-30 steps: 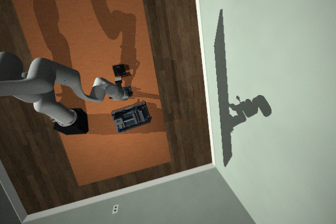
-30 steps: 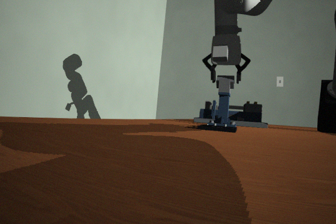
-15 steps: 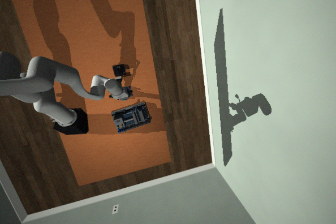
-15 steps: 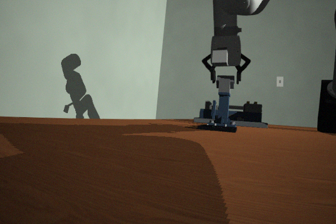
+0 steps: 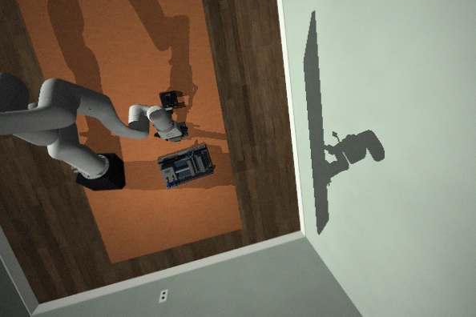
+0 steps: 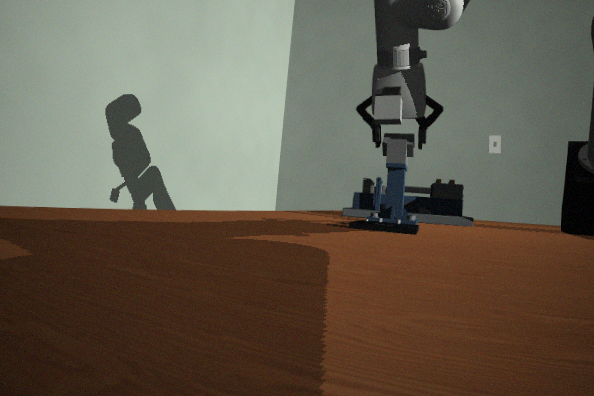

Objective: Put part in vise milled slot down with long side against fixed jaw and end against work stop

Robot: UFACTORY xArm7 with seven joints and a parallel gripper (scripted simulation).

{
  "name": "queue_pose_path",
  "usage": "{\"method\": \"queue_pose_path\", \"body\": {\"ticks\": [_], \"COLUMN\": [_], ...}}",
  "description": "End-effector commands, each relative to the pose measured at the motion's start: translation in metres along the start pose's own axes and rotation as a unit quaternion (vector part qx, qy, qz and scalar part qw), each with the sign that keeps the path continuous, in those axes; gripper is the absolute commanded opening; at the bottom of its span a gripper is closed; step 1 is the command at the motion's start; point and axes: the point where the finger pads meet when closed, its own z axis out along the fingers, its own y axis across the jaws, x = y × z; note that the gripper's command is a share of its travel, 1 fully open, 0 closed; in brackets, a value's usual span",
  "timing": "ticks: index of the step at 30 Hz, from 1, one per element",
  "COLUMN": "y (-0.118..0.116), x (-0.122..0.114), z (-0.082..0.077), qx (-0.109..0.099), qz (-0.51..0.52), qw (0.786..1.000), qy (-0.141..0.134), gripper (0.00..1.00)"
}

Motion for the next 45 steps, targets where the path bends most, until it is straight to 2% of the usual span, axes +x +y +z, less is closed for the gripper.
{"method": "queue_pose_path", "body": {"ticks": [1, 16, 45], "y": [0.0011, 0.0011, 0.0011], "x": [-0.0007, 0.0002, 0.0012], "z": [-0.001, -0.001, -0.0008], "qx": [-0.001, -0.001, -0.001], "qz": [0.002, 0.002, 0.002], "qw": [1.0, 0.999, 0.996], "qy": [-0.012, -0.052, -0.092], "gripper": [0.89, 0.89, 0.89]}}
